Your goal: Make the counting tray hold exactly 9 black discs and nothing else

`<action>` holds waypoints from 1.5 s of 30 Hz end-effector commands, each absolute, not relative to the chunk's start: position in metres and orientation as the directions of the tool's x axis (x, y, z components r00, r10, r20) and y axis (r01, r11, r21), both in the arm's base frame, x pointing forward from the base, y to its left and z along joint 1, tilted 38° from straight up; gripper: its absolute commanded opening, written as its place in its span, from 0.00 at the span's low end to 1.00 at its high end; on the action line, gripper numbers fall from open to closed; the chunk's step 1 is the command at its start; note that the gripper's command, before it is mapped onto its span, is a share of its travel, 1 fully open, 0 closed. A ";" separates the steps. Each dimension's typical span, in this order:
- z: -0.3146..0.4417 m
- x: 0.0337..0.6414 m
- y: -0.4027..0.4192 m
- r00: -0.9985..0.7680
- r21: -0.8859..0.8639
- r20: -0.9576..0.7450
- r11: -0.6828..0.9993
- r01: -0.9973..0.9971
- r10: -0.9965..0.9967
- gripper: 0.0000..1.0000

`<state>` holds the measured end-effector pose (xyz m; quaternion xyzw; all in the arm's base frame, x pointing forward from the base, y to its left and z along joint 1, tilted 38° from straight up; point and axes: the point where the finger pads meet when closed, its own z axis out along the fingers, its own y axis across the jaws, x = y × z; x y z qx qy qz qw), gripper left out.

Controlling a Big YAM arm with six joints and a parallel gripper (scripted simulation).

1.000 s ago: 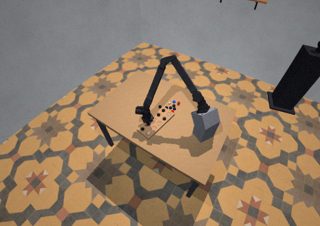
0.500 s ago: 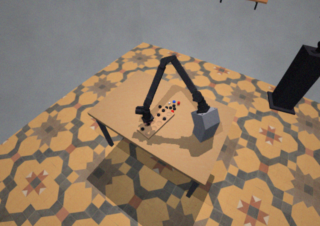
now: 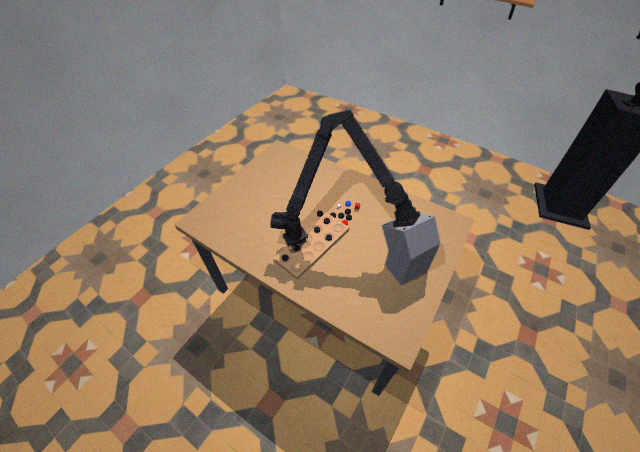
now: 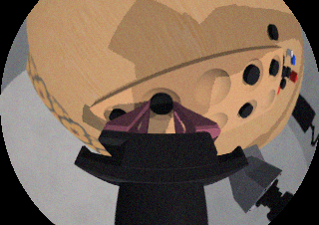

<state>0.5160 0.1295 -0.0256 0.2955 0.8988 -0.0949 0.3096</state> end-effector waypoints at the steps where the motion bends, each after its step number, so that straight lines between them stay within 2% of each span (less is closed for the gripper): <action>1: -0.013 0.526 0.137 -0.621 0.038 -0.629 0.817 0.576 0.467 0.35; 14: -0.003 0.513 0.146 -0.625 0.037 -0.625 0.817 0.576 0.469 0.35; 19: 0.043 0.479 0.166 -0.627 0.034 -0.622 0.817 0.576 0.468 0.35; 24: 0.080 0.476 0.183 -0.609 0.067 -0.632 0.816 0.574 0.480 0.35; 25: 0.079 0.475 0.183 -0.610 0.065 -0.631 0.816 0.574 0.479 0.35; 26: 0.059 0.476 0.164 -0.618 0.024 -0.619 0.798 0.603 0.485 0.44; 45: 0.061 0.470 0.170 -0.624 0.031 -0.618 0.807 0.589 0.478 0.44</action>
